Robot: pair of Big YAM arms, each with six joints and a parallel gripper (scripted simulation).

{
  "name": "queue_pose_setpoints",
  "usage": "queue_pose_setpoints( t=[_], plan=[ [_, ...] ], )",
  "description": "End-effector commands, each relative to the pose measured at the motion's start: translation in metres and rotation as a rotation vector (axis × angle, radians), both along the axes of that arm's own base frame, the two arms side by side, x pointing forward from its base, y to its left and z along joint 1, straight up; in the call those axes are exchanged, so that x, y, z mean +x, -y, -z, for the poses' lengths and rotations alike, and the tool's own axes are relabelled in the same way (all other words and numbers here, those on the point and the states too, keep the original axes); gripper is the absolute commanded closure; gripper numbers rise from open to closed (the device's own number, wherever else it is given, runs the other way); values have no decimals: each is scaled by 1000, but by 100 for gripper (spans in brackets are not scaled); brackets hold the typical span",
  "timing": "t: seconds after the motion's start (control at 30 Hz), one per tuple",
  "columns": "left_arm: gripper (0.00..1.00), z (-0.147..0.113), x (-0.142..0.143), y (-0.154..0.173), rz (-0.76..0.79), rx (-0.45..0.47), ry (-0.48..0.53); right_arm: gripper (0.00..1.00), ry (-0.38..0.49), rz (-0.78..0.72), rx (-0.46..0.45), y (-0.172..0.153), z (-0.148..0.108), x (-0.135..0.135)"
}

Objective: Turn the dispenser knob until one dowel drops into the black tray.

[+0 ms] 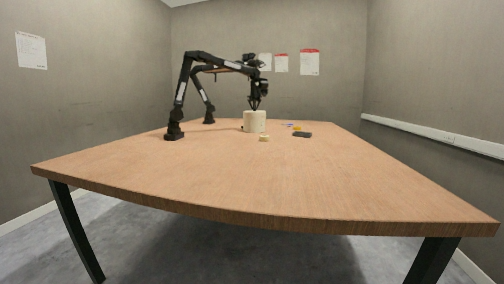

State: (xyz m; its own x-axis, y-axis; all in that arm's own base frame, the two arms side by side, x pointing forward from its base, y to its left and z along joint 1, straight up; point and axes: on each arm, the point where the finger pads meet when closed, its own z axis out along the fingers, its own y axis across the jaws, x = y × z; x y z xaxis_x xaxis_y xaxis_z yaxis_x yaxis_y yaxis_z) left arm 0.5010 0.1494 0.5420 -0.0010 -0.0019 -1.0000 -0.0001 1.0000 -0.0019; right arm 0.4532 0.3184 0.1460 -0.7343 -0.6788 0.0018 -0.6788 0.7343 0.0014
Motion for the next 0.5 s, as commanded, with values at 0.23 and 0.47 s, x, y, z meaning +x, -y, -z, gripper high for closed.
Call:
queue_pose_setpoints(
  t=[0.23,0.47],
  plan=[
    [0,-7,-2,5,4,11,8,100,-10,15,-8,4,2,4],
    [0,-7,-2,5,4,11,8,100,-10,-189,-6,5,2,5]
  ],
)
